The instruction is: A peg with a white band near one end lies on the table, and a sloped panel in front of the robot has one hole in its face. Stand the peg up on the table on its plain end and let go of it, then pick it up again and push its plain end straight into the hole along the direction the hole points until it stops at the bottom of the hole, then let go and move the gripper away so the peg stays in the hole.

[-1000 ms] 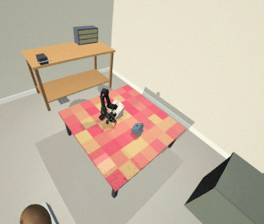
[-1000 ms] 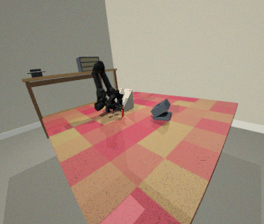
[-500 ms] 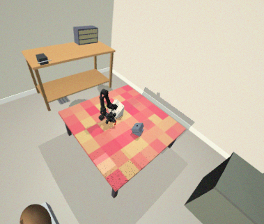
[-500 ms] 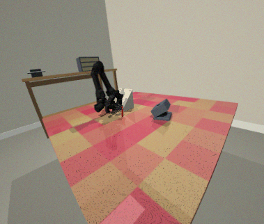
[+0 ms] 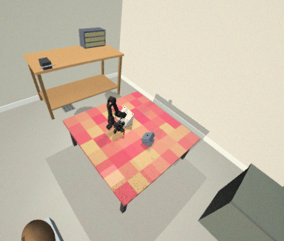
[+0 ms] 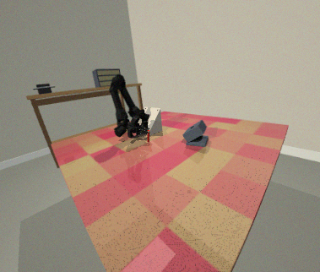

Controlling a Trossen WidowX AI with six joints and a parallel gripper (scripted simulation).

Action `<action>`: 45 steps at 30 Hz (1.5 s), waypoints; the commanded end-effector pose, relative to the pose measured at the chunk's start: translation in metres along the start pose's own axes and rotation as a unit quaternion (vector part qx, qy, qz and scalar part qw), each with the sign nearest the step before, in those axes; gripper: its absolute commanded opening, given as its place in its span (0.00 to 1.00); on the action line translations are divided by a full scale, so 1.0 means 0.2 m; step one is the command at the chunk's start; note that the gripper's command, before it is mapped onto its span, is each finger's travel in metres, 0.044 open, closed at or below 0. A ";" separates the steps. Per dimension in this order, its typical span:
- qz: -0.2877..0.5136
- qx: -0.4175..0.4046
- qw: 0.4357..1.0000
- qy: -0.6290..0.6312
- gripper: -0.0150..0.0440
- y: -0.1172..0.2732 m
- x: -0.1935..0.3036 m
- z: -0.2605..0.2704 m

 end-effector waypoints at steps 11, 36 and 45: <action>-0.003 -0.001 1.000 0.002 0.34 0.01 0.02 0.00; -0.025 -0.003 1.000 0.012 0.34 0.03 0.05 0.01; -0.033 -0.004 0.999 0.015 0.34 0.03 0.06 0.01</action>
Point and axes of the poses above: the point midway between the two fingers, 35 mm back from their tips, its own y axis back along the fingers, its own z axis across the jaws, x = y × z, the point moved 7 cm from there along y, back along the fingers, and after that the axes turned 8 degrees about -y, right-handed, at the moved point
